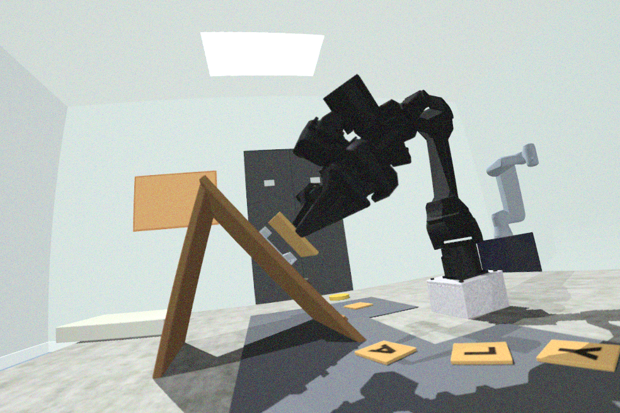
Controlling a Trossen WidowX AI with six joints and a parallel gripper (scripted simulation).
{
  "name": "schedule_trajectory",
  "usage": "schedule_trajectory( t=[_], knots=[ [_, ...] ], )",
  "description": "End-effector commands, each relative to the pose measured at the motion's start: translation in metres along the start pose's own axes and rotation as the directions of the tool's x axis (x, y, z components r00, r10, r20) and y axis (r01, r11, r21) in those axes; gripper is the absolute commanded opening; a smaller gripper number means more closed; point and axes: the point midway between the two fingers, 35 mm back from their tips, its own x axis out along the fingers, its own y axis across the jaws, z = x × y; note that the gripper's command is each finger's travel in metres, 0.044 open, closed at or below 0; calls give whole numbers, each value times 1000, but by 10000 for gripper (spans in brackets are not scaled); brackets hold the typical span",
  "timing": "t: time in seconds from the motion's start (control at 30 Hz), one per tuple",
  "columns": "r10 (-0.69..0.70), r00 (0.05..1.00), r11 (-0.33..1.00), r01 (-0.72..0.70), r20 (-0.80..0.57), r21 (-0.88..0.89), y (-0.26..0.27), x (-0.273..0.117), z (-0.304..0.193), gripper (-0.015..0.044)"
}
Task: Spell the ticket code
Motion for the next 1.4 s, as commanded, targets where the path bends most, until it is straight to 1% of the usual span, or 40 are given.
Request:
schedule_trajectory(
  t=[0.0, 1.37],
  knots=[
    [-9, 1000, 999, 9, 6, 42, -3, -1, -1, 0],
    [-9, 1000, 999, 9, 7, 41, -16, -1, -3, 0]
  ],
)
